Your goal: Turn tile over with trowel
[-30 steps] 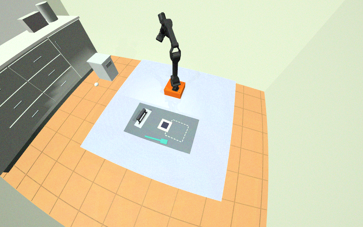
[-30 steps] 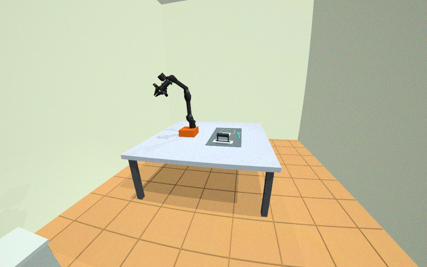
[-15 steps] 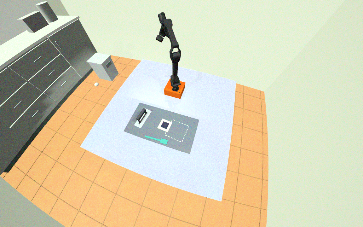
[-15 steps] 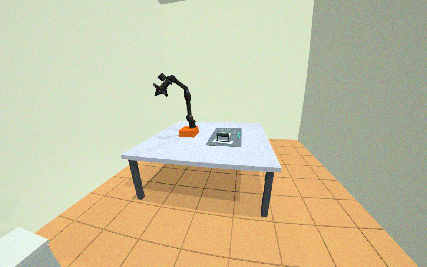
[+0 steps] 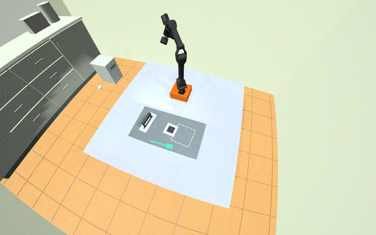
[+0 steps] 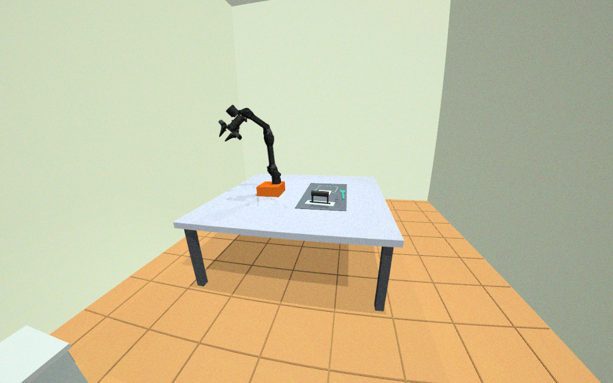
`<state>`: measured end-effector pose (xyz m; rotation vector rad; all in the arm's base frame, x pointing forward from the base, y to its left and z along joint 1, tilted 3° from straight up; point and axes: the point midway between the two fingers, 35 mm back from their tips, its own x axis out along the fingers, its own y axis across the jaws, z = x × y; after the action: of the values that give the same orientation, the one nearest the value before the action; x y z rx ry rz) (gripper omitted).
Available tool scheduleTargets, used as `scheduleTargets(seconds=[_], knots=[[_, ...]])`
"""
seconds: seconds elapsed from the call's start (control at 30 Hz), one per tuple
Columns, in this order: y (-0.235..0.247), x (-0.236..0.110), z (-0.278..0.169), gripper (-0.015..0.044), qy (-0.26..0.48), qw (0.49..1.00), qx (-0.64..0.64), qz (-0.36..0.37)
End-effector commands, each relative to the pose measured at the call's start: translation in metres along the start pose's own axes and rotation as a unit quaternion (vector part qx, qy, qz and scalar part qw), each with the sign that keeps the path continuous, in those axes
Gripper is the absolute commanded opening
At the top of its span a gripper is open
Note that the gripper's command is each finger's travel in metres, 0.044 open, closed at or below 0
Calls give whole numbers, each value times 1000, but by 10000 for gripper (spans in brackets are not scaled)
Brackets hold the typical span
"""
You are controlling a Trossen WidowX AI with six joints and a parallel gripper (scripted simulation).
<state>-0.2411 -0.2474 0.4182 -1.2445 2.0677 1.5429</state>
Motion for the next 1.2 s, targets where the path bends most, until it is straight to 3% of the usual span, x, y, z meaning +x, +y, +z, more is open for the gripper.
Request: scheduleTargets(seconds=[0.0,0.47,1.17], knots=[[-14,11,-16,270,10,998,-56,-22],[-72,31,-67,270,58,964,-246,-81],[-171,36,-125,270,133,869,-455,-142]])
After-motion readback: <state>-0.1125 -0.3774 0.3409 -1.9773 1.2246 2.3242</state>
